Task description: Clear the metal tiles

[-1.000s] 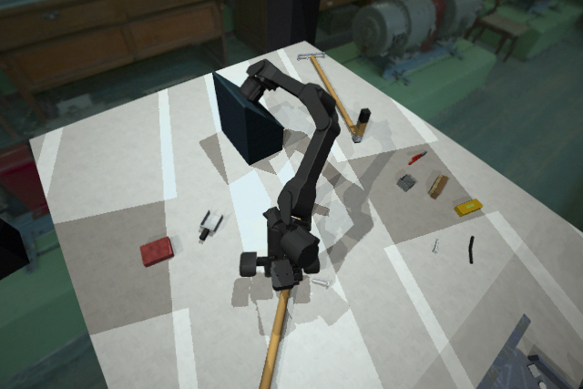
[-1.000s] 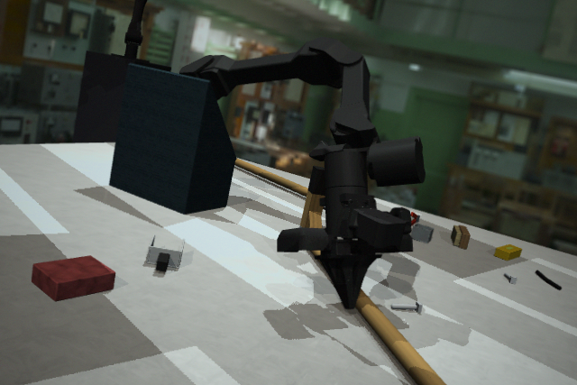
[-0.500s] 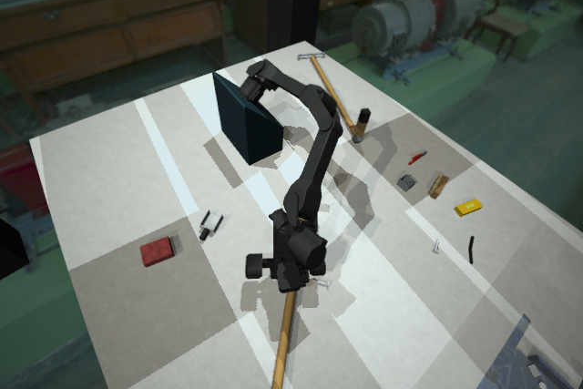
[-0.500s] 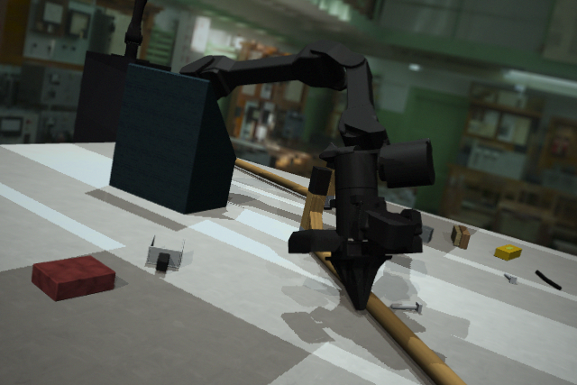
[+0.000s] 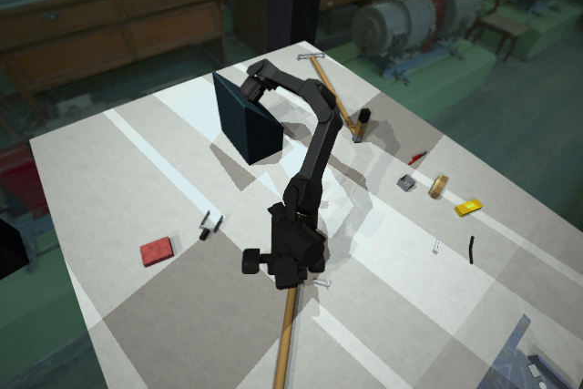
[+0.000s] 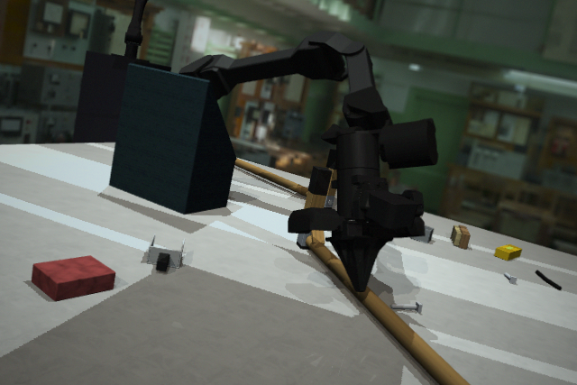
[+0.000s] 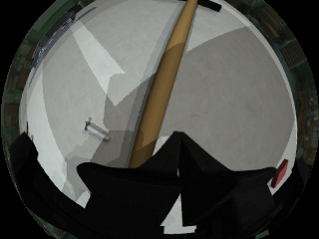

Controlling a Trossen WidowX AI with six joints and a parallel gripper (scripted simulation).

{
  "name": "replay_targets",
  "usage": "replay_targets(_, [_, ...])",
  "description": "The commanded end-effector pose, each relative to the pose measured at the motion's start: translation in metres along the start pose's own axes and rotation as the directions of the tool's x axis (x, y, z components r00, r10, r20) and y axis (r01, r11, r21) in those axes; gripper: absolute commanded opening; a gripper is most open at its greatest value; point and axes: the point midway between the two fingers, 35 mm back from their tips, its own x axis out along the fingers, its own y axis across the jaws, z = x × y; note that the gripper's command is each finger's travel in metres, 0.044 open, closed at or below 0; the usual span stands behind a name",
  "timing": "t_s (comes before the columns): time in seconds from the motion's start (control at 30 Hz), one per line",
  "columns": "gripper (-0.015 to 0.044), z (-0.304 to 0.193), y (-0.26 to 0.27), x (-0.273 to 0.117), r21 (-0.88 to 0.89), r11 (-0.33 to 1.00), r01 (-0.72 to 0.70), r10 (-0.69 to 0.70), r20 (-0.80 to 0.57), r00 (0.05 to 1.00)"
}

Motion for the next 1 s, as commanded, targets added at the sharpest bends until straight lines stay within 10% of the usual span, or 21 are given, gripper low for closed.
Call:
replay_targets(0.0, [0.0000,0.013,0.008,-0.020,-0.014,1.000,-0.012,0.013,0.014,1.000])
replay_targets(0.97, [0.0000,0.037,-0.008,-0.090,-0.066,0.997,-0.027,0.028,0.009,1.000])
